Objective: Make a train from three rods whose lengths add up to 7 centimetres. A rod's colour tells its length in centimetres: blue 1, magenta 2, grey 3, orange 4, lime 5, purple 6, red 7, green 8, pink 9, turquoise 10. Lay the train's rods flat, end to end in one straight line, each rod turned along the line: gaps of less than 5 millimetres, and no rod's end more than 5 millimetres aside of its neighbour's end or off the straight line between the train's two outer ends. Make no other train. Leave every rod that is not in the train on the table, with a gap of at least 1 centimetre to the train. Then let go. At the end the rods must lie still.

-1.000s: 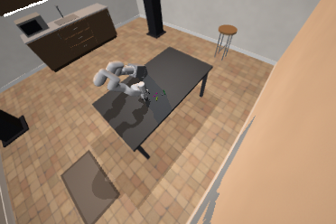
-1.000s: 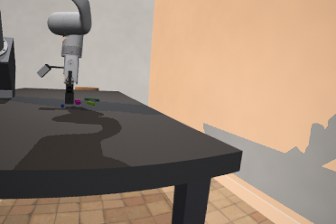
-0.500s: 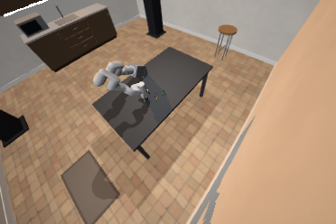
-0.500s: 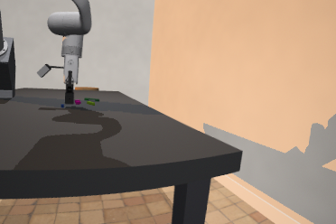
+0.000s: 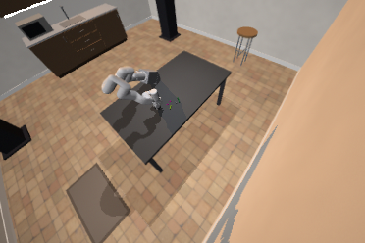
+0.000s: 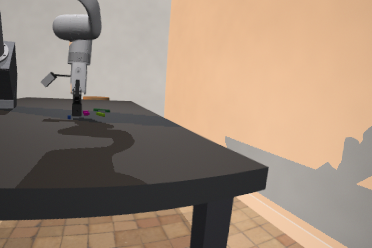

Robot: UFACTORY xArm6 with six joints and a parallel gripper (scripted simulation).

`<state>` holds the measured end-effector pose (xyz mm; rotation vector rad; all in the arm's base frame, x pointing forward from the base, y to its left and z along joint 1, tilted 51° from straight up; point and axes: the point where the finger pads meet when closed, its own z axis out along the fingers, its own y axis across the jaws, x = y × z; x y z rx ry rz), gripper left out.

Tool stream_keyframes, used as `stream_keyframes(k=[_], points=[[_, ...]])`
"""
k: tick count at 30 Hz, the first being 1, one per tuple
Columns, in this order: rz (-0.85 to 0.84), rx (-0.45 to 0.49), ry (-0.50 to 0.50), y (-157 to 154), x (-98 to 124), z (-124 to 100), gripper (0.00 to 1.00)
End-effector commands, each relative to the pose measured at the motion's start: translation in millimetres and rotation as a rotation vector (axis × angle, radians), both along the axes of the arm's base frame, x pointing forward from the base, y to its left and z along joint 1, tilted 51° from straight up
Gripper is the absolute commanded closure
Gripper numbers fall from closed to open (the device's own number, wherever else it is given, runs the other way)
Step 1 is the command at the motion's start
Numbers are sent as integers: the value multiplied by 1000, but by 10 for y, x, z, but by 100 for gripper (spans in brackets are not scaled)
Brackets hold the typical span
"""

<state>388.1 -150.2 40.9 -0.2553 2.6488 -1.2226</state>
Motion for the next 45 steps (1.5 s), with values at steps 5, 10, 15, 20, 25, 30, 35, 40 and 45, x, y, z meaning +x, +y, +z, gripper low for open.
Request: stream_keyframes(k=[5, 10, 15, 20, 25, 30, 35, 40, 45], points=[[1, 0, -1, -45, 24, -39, 96], [1, 0, -1, -58, 29, -51, 96], [1, 0, -1, -59, 29, -51, 96], [1, 0, -1, -59, 29, -51, 96], [1, 0, -1, -59, 29, -51, 96], [1, 0, -1, -59, 29, -51, 96], [1, 0, -1, -59, 29, -51, 96], [1, 0, -1, -59, 29, -51, 96], [1, 0, -1, -59, 29, -51, 96]])
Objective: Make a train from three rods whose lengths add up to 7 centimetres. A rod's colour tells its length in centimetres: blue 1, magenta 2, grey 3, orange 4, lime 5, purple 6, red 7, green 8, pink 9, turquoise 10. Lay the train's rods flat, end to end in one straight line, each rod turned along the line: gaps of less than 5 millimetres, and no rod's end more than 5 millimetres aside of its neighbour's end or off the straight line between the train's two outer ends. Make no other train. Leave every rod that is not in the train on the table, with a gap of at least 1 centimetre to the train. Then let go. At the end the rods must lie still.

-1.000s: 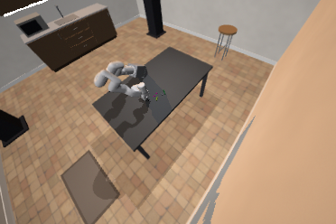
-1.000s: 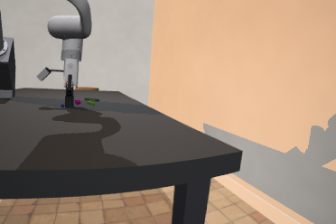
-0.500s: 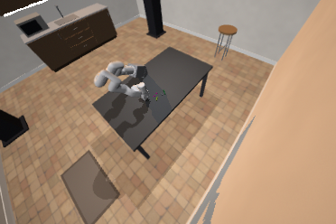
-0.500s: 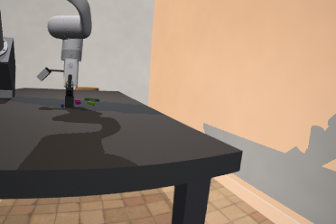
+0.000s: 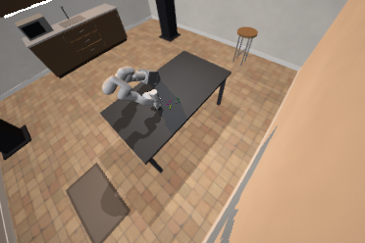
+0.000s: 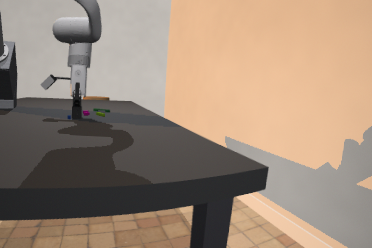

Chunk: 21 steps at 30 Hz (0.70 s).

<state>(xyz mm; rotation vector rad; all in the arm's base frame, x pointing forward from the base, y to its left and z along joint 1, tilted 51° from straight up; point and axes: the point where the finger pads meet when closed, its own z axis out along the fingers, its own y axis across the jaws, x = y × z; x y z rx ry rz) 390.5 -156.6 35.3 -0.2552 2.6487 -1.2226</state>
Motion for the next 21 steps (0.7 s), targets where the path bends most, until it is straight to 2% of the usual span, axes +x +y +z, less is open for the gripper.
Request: stream_keyframes(k=[1, 6, 7, 9, 10, 12, 13, 15, 16, 21], points=[[1, 0, -1, 5, 6, 4, 96], [1, 0, -1, 5, 6, 4, 92], [1, 0, -1, 5, 6, 4, 88], [1, 0, -1, 5, 6, 4, 88], [1, 0, -1, 5, 6, 4, 84], [1, 0, -1, 5, 6, 4, 84], [1, 0, -1, 5, 6, 4, 80], [1, 0, -1, 5, 6, 4, 80], [1, 0, -1, 5, 6, 4, 76], [1, 0, -1, 5, 6, 4, 76]])
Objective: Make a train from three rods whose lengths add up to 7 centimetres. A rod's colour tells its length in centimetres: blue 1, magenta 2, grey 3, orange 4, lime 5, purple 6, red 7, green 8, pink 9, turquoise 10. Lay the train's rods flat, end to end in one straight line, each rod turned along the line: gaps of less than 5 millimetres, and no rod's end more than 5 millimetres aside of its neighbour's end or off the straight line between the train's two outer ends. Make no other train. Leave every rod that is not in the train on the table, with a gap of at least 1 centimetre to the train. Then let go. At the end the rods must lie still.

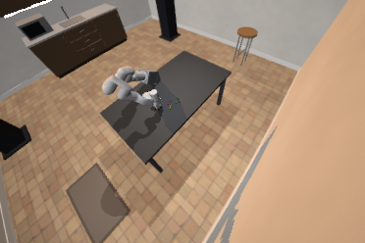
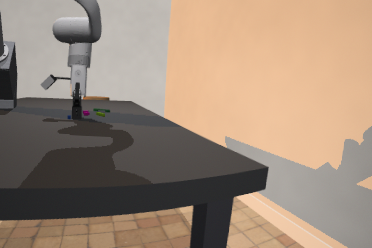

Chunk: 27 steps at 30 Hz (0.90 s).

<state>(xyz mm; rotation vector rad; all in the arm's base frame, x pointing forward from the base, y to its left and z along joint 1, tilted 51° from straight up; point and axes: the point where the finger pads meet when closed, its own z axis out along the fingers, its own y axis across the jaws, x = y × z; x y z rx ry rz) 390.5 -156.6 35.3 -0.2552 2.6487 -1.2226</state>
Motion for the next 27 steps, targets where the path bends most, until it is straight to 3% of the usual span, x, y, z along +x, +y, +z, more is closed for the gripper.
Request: stream_keyframes(k=[1, 16, 27], points=[[1, 0, -1, 5, 6, 4, 76], [1, 0, -1, 119, -35, 103, 76], [1, 0, -1, 526, -184, 457, 76]])
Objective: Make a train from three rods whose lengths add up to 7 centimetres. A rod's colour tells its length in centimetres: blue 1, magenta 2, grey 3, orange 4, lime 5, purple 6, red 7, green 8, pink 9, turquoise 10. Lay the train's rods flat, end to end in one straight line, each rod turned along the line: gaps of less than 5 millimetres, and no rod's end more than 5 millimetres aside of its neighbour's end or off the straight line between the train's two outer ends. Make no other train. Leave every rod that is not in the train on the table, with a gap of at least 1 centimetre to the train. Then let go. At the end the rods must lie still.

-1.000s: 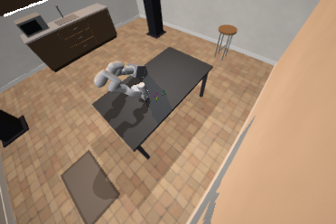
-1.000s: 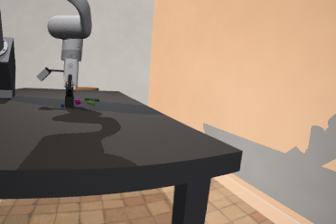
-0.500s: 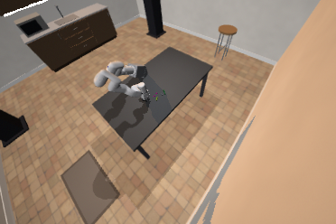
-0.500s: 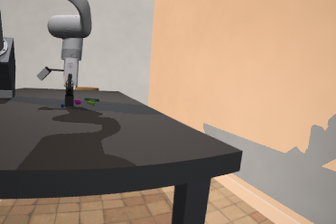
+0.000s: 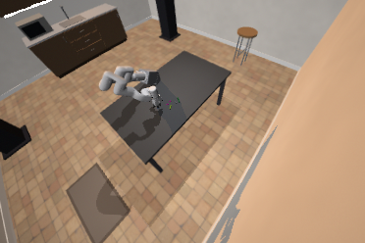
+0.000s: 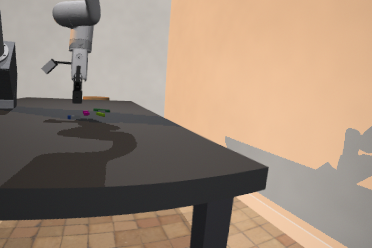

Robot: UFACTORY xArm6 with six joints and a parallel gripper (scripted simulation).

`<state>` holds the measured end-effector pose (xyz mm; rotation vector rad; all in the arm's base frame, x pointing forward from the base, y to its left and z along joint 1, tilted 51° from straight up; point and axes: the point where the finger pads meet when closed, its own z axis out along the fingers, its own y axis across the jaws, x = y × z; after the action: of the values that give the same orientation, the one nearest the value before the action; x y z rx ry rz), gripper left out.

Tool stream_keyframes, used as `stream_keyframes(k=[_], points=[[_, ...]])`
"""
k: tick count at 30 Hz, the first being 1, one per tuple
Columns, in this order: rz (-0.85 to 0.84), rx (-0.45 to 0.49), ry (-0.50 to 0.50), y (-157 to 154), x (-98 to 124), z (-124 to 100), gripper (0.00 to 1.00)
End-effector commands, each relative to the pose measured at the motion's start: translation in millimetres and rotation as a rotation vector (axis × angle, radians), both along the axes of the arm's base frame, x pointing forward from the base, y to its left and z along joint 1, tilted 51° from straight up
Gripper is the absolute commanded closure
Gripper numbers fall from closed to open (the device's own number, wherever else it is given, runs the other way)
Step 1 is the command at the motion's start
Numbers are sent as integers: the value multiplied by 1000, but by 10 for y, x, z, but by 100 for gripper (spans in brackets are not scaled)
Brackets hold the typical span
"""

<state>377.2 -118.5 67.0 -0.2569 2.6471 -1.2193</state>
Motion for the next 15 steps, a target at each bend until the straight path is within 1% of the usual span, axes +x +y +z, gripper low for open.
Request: stream_keyframes(k=[1, 4, 12, 13, 15], points=[[-1, -1, 0, 175, -62, 166, 76], [-1, -1, 0, 242, -87, 225, 76], [-1, -1, 0, 279, -101, 257, 76], [-1, -1, 0, 279, -101, 257, 0], [-1, -1, 0, 279, -101, 257, 0]])
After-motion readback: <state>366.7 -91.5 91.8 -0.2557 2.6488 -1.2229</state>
